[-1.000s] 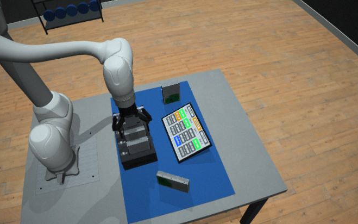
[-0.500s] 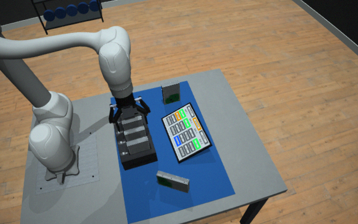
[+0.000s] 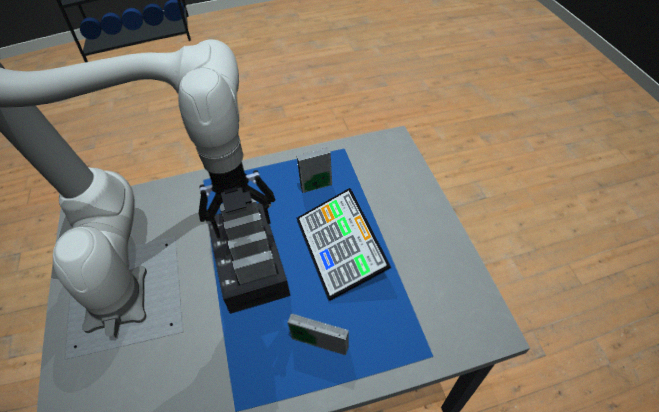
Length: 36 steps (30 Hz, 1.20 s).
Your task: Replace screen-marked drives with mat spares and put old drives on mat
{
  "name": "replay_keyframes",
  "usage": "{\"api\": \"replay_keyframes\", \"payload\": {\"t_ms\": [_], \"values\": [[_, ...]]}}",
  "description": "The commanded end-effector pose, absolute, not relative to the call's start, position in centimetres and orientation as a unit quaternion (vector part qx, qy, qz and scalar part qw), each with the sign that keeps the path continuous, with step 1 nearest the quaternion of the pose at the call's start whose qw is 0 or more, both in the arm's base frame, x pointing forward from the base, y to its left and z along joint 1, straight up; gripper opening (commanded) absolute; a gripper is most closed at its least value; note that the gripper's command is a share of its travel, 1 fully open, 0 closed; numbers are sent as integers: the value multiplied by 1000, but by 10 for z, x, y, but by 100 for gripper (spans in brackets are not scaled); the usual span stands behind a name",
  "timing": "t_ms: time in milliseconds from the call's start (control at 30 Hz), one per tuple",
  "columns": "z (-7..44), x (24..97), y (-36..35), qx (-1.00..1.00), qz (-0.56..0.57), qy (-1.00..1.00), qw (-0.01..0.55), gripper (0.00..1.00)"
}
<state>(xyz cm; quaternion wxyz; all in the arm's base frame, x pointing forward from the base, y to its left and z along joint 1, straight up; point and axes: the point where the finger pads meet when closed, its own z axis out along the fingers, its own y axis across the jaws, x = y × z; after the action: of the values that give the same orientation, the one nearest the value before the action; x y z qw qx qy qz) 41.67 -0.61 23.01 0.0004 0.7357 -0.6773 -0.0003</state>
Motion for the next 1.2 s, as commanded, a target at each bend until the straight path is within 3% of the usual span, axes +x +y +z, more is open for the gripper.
{"api": "replay_keyframes", "payload": {"t_ms": [0,1167], "values": [[231,417,-6,736,0,-677,0,10],[231,420,-9,741,0,-672,0,10]]}}
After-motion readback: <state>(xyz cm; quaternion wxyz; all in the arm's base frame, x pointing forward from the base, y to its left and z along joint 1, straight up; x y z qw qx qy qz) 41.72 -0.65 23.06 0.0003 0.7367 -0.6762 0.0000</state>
